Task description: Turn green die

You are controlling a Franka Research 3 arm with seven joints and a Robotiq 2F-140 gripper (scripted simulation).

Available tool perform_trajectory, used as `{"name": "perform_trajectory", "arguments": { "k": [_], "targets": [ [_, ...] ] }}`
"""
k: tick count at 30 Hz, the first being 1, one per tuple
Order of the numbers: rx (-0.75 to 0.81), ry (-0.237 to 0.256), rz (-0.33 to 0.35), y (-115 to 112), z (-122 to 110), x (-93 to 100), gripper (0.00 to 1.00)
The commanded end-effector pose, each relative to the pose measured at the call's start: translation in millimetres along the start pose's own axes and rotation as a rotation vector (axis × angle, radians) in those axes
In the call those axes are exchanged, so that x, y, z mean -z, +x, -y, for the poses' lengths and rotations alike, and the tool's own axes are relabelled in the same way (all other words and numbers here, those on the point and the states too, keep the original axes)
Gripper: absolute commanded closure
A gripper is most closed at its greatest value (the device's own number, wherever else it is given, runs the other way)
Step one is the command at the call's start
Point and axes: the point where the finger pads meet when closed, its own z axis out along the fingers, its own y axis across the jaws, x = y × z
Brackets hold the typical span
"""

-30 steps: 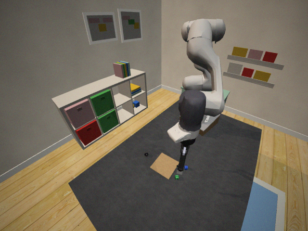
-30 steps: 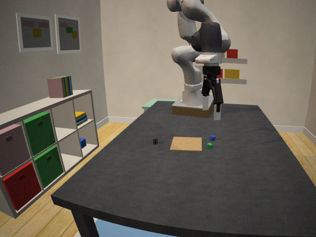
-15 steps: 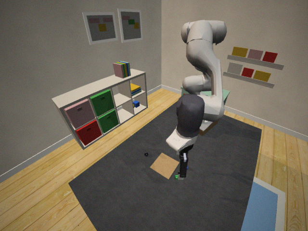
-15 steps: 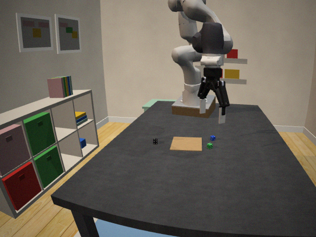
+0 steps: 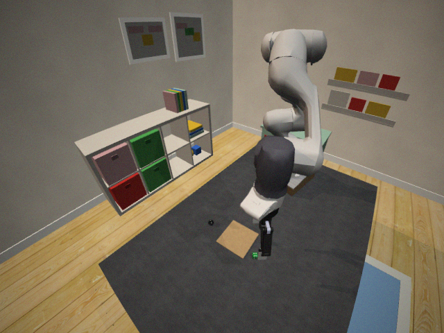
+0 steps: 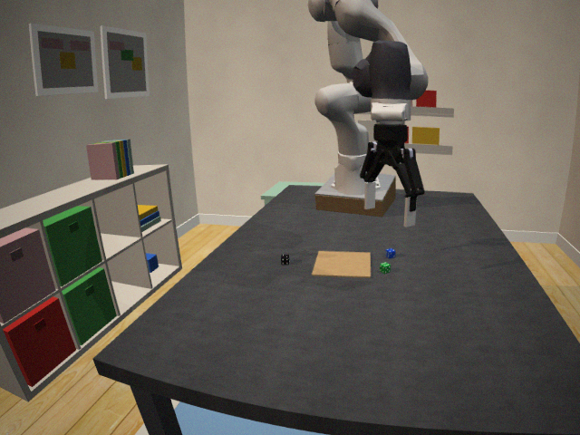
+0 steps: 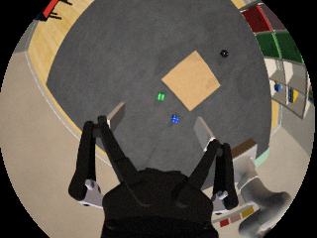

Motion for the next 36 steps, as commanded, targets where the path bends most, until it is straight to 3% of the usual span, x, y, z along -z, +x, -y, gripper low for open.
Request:
{"name": "perform_trajectory", "arguments": {
  "k": [1, 22, 28, 30, 31, 36],
  "targets": [
    [0.025, -0.002, 0.002, -0.3, -0.2, -0.5, 0.00],
    [0.025, -0.002, 0.002, -0.3, -0.2, -0.9, 0.00],
    [0.024, -0.002, 0.003, -3.3, -1.4, -33.9, 0.00],
    [0.024, -0.003, 0.003, -3.5, -1.6, -36.6, 0.00],
    [0.024, -0.003, 0.003, -3.5, -1.6, -36.6, 0.79],
    [0.024, -0.003, 0.003, -3.5, -1.6, -36.6, 0.79]
  ]
}}
